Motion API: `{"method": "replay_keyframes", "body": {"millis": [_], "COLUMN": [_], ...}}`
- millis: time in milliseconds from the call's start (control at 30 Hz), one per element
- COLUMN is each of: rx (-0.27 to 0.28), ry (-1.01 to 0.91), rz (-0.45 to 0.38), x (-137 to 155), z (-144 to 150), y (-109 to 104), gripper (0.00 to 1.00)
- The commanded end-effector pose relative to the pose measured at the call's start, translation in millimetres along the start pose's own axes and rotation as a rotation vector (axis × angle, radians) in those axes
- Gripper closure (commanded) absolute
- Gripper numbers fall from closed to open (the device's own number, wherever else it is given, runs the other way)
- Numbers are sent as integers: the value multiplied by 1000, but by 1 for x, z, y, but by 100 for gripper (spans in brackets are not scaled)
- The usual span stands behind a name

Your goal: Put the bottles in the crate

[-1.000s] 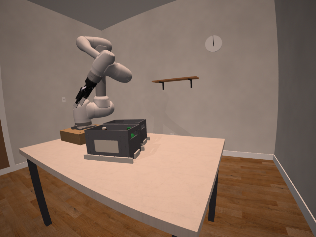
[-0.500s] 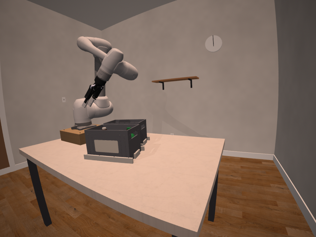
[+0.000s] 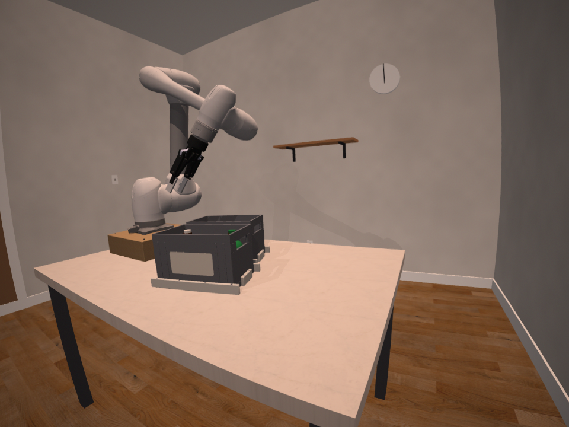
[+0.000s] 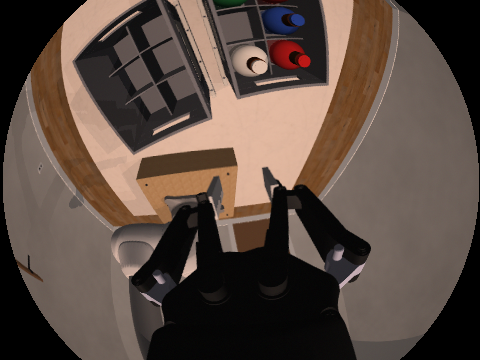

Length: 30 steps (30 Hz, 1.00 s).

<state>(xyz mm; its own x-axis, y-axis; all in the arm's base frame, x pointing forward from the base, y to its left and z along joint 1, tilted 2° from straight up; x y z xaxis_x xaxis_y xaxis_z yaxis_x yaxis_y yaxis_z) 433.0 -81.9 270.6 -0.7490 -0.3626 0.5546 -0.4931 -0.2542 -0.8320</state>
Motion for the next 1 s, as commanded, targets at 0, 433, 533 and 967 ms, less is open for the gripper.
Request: {"method": "replay_keyframes", "body": {"millis": [0,433,533,967], "rx": [3,46,52,60], "ry": [2,131,156,255], "rz": [0,102,123,210], "x": [-8,-52,-54,-93], "z": [-4,-38,-41,-81], "y": [-5,-36,-38,-68], "gripper": [62,62,62,62]}}
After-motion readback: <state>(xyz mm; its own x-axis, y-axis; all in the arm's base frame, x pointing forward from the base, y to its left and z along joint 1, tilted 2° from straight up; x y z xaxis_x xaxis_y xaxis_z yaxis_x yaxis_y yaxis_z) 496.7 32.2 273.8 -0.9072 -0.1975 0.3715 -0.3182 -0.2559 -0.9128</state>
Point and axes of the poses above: the point where the finger pads meet when closed, its own y axis out along the fingers, its own z axis across the jaws, x = y × z, the point moved 4 cm from there along -y, back along the fingers, and after that the axes turned 11 degrees about -y, right-handed, at the moved point
